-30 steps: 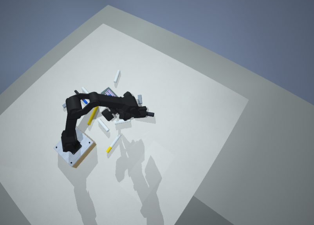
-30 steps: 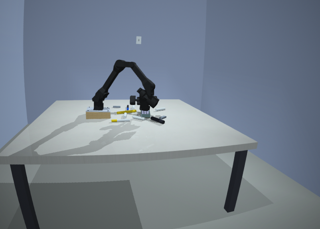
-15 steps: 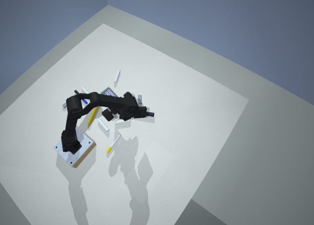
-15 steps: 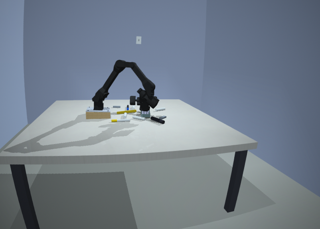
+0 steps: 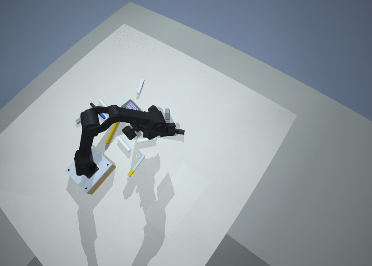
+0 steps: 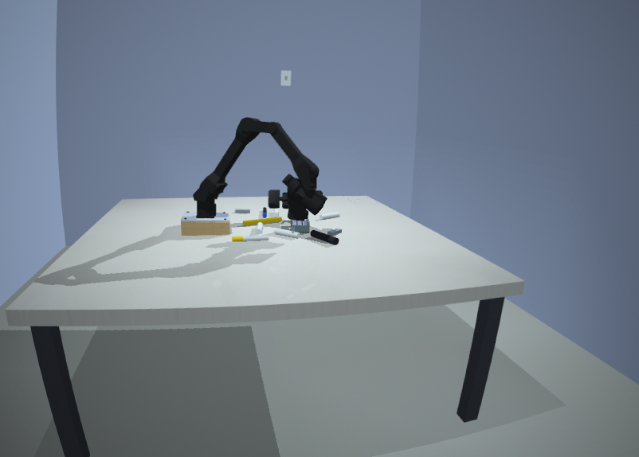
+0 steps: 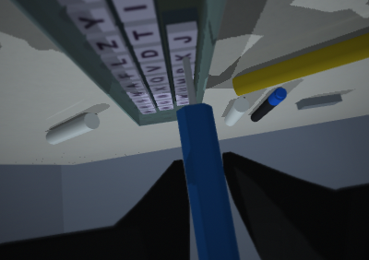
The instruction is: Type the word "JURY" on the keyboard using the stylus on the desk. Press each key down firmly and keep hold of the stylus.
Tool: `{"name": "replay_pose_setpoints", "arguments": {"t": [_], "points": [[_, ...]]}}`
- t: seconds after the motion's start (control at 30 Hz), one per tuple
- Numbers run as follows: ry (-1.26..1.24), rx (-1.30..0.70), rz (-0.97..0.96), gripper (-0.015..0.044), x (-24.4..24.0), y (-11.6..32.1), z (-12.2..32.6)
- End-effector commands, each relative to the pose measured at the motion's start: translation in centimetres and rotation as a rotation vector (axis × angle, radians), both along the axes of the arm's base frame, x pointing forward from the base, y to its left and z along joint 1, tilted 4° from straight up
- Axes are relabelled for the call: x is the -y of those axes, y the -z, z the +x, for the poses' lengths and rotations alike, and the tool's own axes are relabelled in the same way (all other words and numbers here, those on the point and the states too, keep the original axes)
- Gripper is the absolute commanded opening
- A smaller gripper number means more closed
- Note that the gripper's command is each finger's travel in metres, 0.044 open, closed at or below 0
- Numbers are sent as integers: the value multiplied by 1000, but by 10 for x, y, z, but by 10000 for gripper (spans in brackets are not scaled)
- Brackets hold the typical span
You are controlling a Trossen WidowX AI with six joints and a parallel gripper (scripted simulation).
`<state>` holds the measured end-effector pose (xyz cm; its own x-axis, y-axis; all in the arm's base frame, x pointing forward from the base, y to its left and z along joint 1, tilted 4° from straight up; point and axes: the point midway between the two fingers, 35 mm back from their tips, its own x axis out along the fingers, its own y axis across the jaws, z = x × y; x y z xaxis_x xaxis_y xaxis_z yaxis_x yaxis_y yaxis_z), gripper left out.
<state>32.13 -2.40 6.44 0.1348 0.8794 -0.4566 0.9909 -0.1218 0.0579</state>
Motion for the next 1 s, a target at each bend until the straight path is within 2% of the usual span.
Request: {"name": "replay_pose_setpoints", "arguments": {"t": [0.0,0.97], "points": [[4,-5,5,81,-1,3,0],[4,-5,6,81,-1,13,1]]}}
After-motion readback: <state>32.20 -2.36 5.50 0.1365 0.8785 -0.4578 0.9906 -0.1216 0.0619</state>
